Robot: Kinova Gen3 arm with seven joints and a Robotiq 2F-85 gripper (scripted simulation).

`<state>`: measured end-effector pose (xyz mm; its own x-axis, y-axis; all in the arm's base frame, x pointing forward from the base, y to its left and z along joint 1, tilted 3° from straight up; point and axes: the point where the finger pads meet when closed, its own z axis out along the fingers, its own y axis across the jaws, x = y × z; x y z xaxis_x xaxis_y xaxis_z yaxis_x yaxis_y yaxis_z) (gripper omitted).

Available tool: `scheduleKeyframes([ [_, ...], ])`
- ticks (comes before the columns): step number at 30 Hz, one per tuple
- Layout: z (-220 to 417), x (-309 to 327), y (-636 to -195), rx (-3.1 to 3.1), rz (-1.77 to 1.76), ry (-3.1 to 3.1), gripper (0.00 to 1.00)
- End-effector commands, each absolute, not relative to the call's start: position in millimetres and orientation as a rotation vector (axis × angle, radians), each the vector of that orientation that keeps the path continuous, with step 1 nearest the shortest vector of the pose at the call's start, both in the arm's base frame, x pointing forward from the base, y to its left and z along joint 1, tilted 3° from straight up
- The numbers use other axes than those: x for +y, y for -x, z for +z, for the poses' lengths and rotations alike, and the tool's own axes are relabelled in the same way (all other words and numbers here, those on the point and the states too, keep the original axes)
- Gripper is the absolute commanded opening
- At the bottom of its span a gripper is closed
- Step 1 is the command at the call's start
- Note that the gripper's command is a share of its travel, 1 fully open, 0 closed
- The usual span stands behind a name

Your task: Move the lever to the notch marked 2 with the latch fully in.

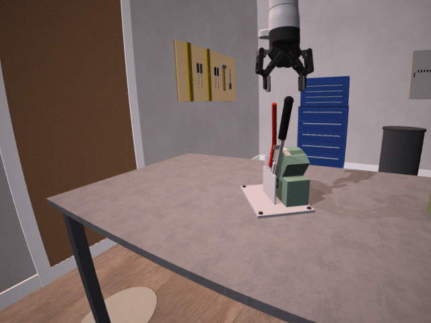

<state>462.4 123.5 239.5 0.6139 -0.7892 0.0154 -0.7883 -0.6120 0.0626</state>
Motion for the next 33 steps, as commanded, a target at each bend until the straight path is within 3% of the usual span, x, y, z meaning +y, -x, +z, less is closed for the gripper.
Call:
scheduleKeyframes([
  [1,231,125,-463,-1.351,-0.026,-2.773,0.97],
  [33,182,122,-461,-1.352,-0.025,-2.772,0.97],
])
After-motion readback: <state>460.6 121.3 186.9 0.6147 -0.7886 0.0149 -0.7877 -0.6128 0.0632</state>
